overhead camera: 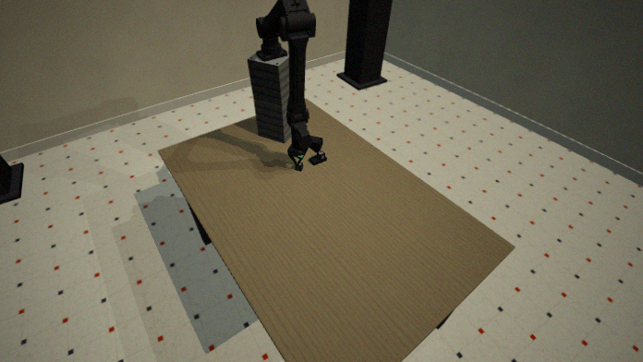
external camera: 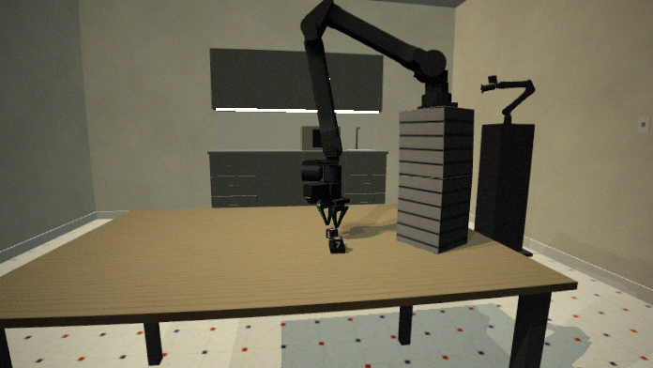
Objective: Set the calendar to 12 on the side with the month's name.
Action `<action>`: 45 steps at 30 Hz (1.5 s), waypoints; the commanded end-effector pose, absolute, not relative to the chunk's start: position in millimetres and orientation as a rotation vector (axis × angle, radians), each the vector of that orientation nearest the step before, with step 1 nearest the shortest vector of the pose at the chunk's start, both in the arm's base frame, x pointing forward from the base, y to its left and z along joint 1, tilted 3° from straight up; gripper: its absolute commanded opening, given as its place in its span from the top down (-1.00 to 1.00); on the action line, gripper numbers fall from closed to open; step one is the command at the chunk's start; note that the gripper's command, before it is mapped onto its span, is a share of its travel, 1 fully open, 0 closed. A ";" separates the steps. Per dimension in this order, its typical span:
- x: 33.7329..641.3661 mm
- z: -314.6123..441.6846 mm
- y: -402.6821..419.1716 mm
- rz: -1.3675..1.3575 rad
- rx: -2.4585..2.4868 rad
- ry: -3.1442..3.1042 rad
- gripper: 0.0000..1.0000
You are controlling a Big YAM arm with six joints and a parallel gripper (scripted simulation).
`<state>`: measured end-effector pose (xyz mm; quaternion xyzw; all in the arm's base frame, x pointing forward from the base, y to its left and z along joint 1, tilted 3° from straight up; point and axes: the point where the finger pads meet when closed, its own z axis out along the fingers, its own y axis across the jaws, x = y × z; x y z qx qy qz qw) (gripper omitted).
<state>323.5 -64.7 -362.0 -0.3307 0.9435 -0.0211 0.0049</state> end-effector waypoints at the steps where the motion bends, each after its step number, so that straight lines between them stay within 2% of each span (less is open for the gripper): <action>1: 320.5 -364.7 -69.7 -0.069 -1.028 2.954 0.11; 23: 324.3 -391.5 -71.3 -0.073 -1.026 2.949 0.11; 45: 328.7 -387.9 -72.2 -0.080 -1.022 2.943 0.11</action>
